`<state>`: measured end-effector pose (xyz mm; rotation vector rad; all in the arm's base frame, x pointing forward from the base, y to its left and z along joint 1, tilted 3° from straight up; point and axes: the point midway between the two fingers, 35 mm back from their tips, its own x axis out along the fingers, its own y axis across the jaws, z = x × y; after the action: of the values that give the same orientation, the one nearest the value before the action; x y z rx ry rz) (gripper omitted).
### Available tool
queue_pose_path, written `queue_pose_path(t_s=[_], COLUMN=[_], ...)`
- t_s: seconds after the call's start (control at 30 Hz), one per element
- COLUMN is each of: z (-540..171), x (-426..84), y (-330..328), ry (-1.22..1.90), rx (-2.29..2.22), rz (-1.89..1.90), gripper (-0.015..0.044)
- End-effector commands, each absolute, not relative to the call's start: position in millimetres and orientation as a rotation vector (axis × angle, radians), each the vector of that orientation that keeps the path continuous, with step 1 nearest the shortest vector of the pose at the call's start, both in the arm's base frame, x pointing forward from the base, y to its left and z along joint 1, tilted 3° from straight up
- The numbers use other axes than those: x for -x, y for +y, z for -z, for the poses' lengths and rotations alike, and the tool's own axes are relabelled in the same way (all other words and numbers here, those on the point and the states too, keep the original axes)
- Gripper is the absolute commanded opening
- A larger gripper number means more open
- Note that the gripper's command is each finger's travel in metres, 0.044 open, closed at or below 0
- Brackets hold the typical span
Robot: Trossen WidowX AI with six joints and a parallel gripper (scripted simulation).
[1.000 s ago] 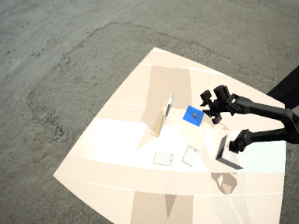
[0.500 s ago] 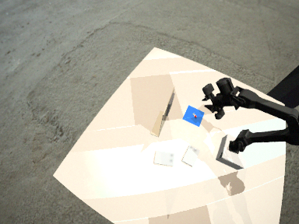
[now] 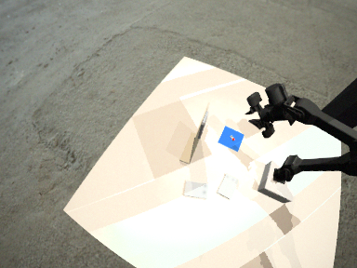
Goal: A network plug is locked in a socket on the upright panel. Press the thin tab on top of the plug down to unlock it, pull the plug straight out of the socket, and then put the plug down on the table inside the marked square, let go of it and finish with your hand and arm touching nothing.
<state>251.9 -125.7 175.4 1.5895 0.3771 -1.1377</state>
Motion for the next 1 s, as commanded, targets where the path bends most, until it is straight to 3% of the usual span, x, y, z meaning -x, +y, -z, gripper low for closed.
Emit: queue_pose_path(t_s=[0.0, 0.37, 0.97], z=[-183.3, -183.3, -183.3], x=[-249.9, -249.9, -249.9], y=[-124.9, -124.9, -124.9], ry=[0.366, 0.366, 0.366], rx=[-1.595, -1.595, -1.595], rz=[1.137, 1.137, 1.137], gripper=[0.0156, 0.044, 0.044])
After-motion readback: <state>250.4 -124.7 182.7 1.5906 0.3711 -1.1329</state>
